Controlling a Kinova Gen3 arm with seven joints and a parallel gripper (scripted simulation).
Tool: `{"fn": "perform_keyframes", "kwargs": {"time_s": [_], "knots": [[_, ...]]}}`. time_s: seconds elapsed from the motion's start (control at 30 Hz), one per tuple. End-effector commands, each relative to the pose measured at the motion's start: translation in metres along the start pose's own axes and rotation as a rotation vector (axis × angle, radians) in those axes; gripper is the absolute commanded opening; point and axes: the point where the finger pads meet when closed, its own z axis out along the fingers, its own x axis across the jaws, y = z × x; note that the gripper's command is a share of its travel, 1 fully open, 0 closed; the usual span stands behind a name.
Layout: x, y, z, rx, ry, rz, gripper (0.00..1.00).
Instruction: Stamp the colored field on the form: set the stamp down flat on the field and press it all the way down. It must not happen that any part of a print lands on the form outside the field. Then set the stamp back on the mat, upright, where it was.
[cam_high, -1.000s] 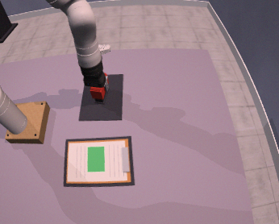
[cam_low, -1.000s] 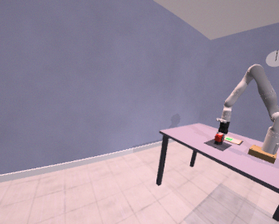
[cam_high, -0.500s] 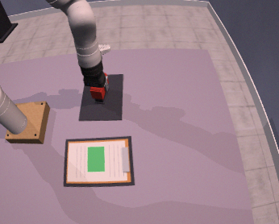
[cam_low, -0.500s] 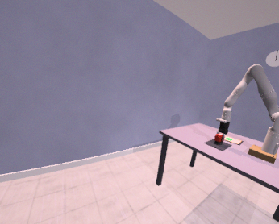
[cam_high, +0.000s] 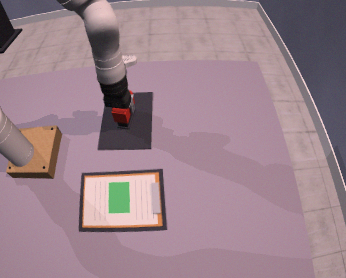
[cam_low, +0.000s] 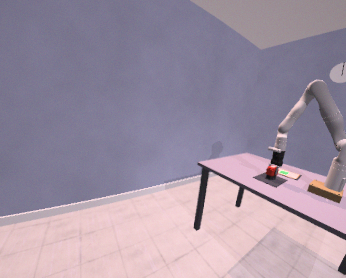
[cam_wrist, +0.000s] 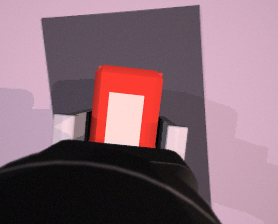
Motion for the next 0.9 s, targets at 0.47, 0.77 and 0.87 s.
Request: {"fn": "perform_keyframes", "kwargs": {"time_s": [0.47,0.77,0.87], "knots": [[0.0000,-0.0008,0.0014,0.004,0.001,0.006,1.00],[0.0000,-0.0008,0.0014,0.004,0.001,0.006,1.00],[0.0000,-0.0008,0.0014,0.004,0.001,0.006,0.57]]}}
